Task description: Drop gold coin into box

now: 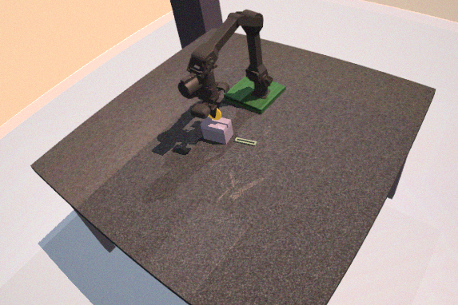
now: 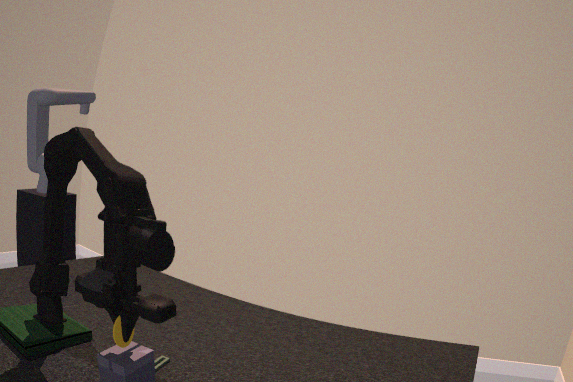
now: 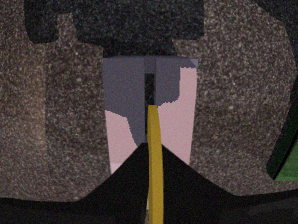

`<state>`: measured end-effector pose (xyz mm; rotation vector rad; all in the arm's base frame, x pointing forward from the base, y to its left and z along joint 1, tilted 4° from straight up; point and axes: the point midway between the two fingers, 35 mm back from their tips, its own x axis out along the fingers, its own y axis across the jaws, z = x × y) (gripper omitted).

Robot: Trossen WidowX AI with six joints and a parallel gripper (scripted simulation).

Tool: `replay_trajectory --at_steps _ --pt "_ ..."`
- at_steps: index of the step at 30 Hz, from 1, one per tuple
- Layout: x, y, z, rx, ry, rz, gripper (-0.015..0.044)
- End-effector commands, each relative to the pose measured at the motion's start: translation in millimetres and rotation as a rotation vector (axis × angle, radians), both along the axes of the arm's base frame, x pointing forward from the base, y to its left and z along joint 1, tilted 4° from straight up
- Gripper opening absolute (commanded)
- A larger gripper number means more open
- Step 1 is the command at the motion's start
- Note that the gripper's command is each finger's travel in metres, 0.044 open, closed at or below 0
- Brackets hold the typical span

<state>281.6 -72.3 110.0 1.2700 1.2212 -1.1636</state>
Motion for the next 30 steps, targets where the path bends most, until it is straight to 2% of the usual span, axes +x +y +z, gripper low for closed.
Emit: replay_trajectory --at_steps 1,25,30 --pt "-0.1 0.1 -2.9 0.001 0.004 0.002 0.0000" --pt "0.0 0.6 -11.7 0.001 0.004 -0.006 0.0000" --pt "0.2 0.5 -9.2 0.000 0.000 -0.001 0.0131"
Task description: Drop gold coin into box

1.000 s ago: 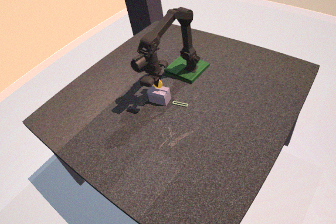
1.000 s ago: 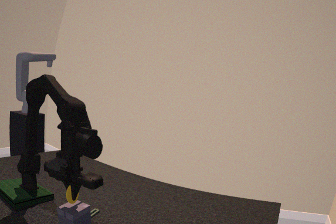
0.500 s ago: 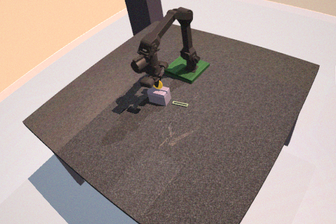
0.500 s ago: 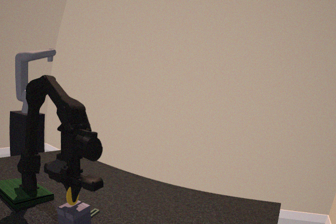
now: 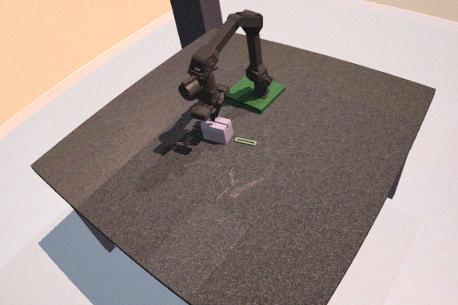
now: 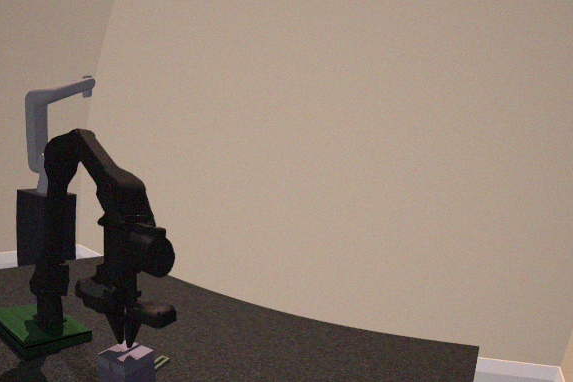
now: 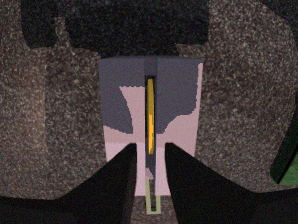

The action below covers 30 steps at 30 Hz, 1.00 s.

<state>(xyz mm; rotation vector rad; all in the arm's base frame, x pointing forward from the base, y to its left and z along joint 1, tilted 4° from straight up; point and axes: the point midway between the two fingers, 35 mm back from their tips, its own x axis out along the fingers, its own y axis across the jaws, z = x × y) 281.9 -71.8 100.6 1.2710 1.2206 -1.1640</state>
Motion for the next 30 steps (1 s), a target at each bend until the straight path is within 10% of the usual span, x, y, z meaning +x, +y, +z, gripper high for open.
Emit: replay_trajectory --at_steps 1,10,21,30 --pt "0 0 0 0.000 0.000 0.000 0.0157" --pt "0 0 0 0.000 0.000 0.000 0.0161" --pt "-1 -2 34 0.000 0.003 -0.001 0.0440" --pt "-5 -2 62 0.001 0.006 -0.003 0.0440"
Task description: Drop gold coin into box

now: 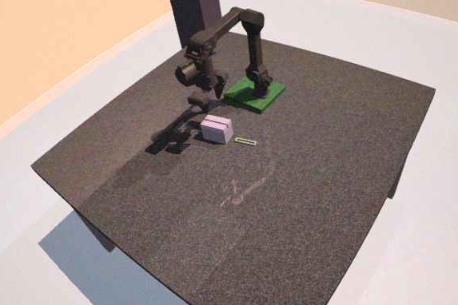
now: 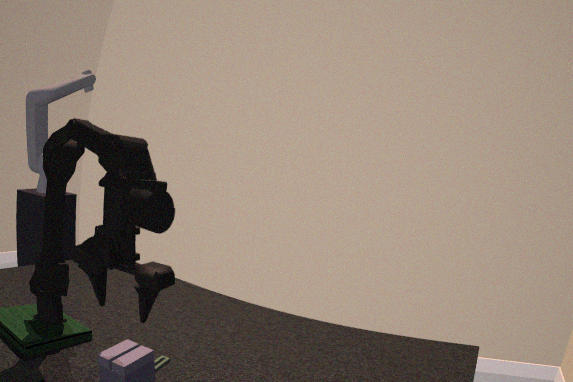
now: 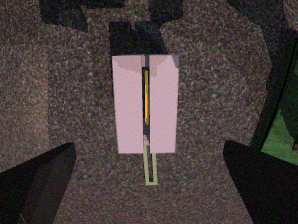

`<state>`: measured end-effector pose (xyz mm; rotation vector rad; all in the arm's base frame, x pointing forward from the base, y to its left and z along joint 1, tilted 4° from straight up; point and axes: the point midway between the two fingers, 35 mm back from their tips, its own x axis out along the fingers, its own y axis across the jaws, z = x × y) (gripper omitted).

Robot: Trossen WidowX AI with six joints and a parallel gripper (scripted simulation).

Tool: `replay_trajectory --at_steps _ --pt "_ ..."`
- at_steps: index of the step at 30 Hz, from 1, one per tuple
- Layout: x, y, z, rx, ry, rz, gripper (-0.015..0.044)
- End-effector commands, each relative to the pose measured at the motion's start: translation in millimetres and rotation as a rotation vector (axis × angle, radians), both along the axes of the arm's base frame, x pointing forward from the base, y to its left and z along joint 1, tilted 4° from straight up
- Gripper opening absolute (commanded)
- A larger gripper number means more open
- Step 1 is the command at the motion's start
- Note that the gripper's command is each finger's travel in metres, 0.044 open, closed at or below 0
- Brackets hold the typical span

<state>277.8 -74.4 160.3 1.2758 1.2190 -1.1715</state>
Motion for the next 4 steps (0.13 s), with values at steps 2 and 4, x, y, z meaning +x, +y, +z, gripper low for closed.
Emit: replay_trajectory --at_steps 2,4 --pt "-1.2 0.2 1.8 0.001 0.003 0.005 0.0440" --pt "-1.2 0.2 1.8 0.001 0.003 0.005 0.0440"
